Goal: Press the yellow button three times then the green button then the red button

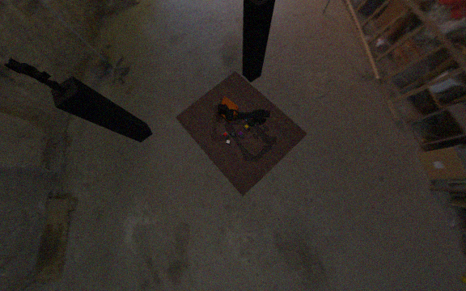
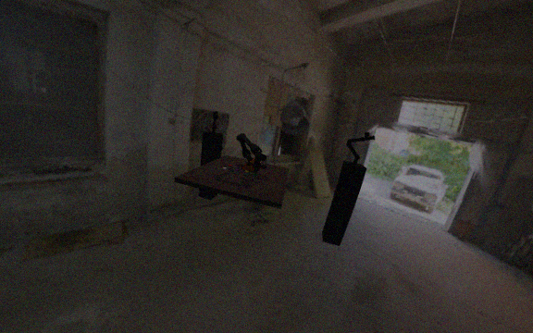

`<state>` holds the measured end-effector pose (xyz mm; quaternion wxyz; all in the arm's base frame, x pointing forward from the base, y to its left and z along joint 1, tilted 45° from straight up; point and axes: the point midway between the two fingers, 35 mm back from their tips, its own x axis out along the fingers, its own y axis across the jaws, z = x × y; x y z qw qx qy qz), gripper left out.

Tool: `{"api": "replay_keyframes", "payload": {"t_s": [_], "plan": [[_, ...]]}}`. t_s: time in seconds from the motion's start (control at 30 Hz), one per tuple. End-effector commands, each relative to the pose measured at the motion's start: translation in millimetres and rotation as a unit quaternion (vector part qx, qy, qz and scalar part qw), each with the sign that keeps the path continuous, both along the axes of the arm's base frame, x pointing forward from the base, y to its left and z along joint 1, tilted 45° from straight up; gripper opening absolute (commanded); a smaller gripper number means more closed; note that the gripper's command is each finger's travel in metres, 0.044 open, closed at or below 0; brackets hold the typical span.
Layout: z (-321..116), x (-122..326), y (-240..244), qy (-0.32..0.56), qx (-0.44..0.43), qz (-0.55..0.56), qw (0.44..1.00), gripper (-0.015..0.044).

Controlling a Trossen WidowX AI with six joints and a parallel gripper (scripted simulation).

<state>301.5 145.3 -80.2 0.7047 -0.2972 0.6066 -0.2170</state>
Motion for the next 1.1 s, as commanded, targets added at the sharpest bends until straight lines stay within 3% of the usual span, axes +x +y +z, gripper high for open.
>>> {"api": "replay_keyframes", "payload": {"t_s": [0.0,0.77,1.07], "plan": [[-5.6,0.1,-5.4,0.002,-0.004,0.004,1.000,0.0020],[-7.2,0.4,-7.1,0.002,-0.004,0.004,1.000,0.0020],[15.9,-5.2,14.9,0.003,-0.003,0.004,1.000,0.0020]]}}
